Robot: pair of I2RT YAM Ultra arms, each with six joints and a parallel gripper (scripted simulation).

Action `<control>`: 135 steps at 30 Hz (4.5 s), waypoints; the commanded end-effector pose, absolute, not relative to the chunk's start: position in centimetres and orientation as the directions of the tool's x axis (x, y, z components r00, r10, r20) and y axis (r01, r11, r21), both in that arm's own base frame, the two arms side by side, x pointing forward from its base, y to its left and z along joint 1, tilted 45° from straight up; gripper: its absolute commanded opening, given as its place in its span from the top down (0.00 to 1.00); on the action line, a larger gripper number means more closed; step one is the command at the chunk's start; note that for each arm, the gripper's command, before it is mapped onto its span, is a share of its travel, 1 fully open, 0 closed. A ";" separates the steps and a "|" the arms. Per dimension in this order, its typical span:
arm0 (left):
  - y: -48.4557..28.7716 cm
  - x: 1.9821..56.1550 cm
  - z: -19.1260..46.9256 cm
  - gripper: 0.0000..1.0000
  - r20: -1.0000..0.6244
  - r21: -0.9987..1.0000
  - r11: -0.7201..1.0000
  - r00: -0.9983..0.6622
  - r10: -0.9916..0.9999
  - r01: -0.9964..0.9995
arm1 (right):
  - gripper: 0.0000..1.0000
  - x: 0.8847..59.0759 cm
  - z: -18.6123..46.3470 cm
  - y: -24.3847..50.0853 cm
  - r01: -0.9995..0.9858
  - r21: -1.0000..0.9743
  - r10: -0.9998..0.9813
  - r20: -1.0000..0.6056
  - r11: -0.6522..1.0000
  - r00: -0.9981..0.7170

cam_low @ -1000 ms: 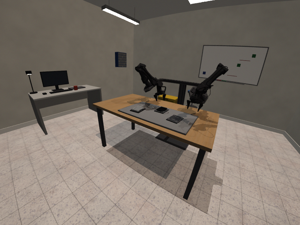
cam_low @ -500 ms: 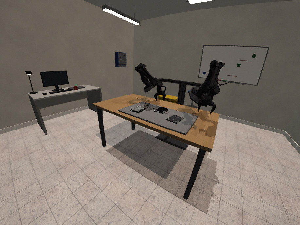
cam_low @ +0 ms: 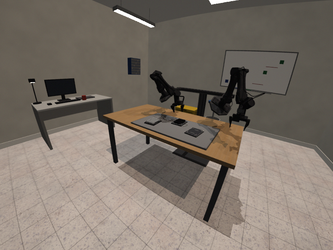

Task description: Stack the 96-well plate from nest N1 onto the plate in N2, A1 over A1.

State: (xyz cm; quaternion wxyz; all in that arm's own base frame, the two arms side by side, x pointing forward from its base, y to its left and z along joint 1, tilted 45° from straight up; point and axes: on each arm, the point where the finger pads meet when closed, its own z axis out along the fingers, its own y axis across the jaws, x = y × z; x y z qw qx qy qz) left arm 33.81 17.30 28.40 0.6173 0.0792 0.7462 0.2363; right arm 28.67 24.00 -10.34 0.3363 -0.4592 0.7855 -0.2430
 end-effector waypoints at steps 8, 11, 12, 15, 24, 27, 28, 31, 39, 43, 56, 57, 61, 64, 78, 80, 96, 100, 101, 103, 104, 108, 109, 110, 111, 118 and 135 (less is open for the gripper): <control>16.1 34.7 26.7 0.00 -0.915 0.351 0.925 -0.260 0.307 -0.145 | 0.00 28.3 -10.8 23.4 -0.496 -0.677 -0.826 -0.328 0.544 -0.458; 13.7 35.8 24.3 0.00 -0.926 0.255 0.961 -0.314 0.210 -0.110 | 0.00 28.5 -11.2 23.1 -0.416 -0.658 -0.748 -0.364 0.628 -0.555; 12.2 36.3 23.2 0.00 -0.924 0.219 0.972 -0.339 0.178 -0.084 | 0.00 28.8 -11.4 23.4 -0.384 -0.648 -0.716 -0.382 0.658 -0.584; 10.8 36.6 22.3 0.00 -0.920 0.190 0.980 -0.360 0.156 -0.062 | 0.00 29.2 -11.5 23.5 -0.352 -0.639 -0.685 -0.397 0.684 -0.611; -0.3 36.0 14.0 0.00 -0.789 -0.011 0.999 -0.614 0.013 0.036 | 0.00 30.4 -12.4 24.3 -0.110 -0.555 -0.427 -0.482 0.824 -0.765; -3.7 34.2 11.1 0.00 -0.709 -0.037 0.999 -0.705 0.002 0.039 | 0.00 30.9 -12.8 24.5 -0.030 -0.522 -0.334 -0.499 0.852 -0.800; -4.6 33.5 10.2 0.00 -0.681 -0.038 0.999 -0.733 -0.001 0.034 | 0.00 31.0 -12.9 24.6 -0.003 -0.513 -0.305 -0.505 0.858 -0.808; -6.3 32.2 8.9 0.00 -0.634 -0.033 0.999 -0.774 0.003 0.031 | 0.00 31.2 -13.0 24.8 0.041 -0.496 -0.256 -0.515 0.867 -0.818; -10.8 25.8 4.3 0.00 -0.477 0.074 0.995 -0.874 0.094 0.066 | 0.00 32.1 -13.4 25.7 0.137 -0.451 -0.146 -0.539 0.882 -0.830; -12.1 23.1 3.3 0.00 -0.442 0.162 0.982 -0.882 0.161 0.098 | 0.00 32.4 -13.5 26.1 0.155 -0.437 -0.125 -0.546 0.886 -0.828; -14.8 15.8 1.7 0.00 -0.410 0.378 0.865 -0.777 0.477 0.331 | 0.00 32.9 -13.4 26.5 0.167 -0.428 -0.115 -0.558 0.888 -0.822; -14.9 15.3 1.7 0.00 -0.413 0.400 0.850 -0.760 0.502 0.344 | 0.00 32.9 -13.4 26.5 0.167 -0.428 -0.115 -0.558 0.888 -0.822; -15.4 13.5 2.1 0.00 -0.436 0.470 0.789 -0.674 0.597 0.396 | 0.00 33.0 -13.4 26.5 0.168 -0.427 -0.113 -0.559 0.889 -0.821; -15.5 12.2 2.3 0.00 -0.448 0.521 0.734 -0.592 0.670 0.436 | 0.00 33.0 -13.5 26.5 0.168 -0.427 -0.113 -0.559 0.889 -0.821; -17.2 6.8 4.6 0.00 -0.529 0.673 0.493 -0.107 0.842 0.551 | 0.00 33.0 -13.5 26.6 0.169 -0.424 -0.112 -0.561 0.890 -0.820; -17.6 5.7 4.8 0.00 -0.537 0.683 0.455 -0.029 0.843 0.572 | 0.00 33.0 -13.5 26.6 0.169 -0.424 -0.112 -0.561 0.890 -0.820; -17.9 4.2 4.8 0.00 -0.535 0.698 0.390 0.074 0.842 0.601 | 0.00 33.7 -13.8 26.7 0.166 -0.414 -0.111 -0.568 0.895 -0.815; -17.9 4.2 4.8 0.00 -0.535 0.698 0.390 0.074 0.842 0.601 | 0.00 34.0 -14.1 26.6 0.168 -0.414 -0.110 -0.568 0.895 -0.816; -17.9 4.2 4.8 0.00 -0.535 0.698 0.390 0.074 0.842 0.601 | 0.00 33.9 -14.1 26.8 0.163 -0.415 -0.115 -0.570 0.895 -0.814; -17.9 4.2 4.8 0.00 -0.535 0.698 0.390 0.074 0.842 0.601 | 0.00 34.2 -14.4 26.7 0.164 -0.415 -0.116 -0.570 0.895 -0.813; -17.9 4.2 4.8 0.00 -0.535 0.698 0.390 0.074 0.842 0.601 | 0.00 34.2 -14.5 26.6 0.164 -0.416 -0.116 -0.571 0.895 -0.813; -17.9 4.2 4.8 0.00 -0.535 0.698 0.390 0.074 0.842 0.601 | 0.00 34.4 -15.0 25.9 0.166 -0.426 -0.118 -0.565 0.890 -0.816; -17.9 4.2 4.8 0.00 -0.535 0.698 0.390 0.074 0.842 0.601 | 0.00 34.6 -15.1 25.7 0.167 -0.426 -0.118 -0.565 0.889 -0.816; -17.9 4.2 4.8 0.00 -0.535 0.698 0.390 0.074 0.842 0.601 | 0.00 34.6 -15.2 25.7 0.167 -0.426 -0.118 -0.566 0.889 -0.816; -17.9 4.2 4.8 0.00 -0.535 0.698 0.390 0.074 0.842 0.601 | 0.00 34.7 -15.3 25.7 0.165 -0.426 -0.120 -0.566 0.889 -0.816; -17.9 4.2 4.8 0.00 -0.535 0.698 0.390 0.074 0.842 0.601 | 0.00 35.0 -15.8 25.4 0.163 -0.427 -0.123 -0.567 0.889 -0.815; -17.9 4.2 4.8 0.00 -0.535 0.698 0.390 0.074 0.842 0.601 | 0.00 36.4 -17.1 24.8 0.166 -0.419 -0.118 -0.574 0.893 -0.810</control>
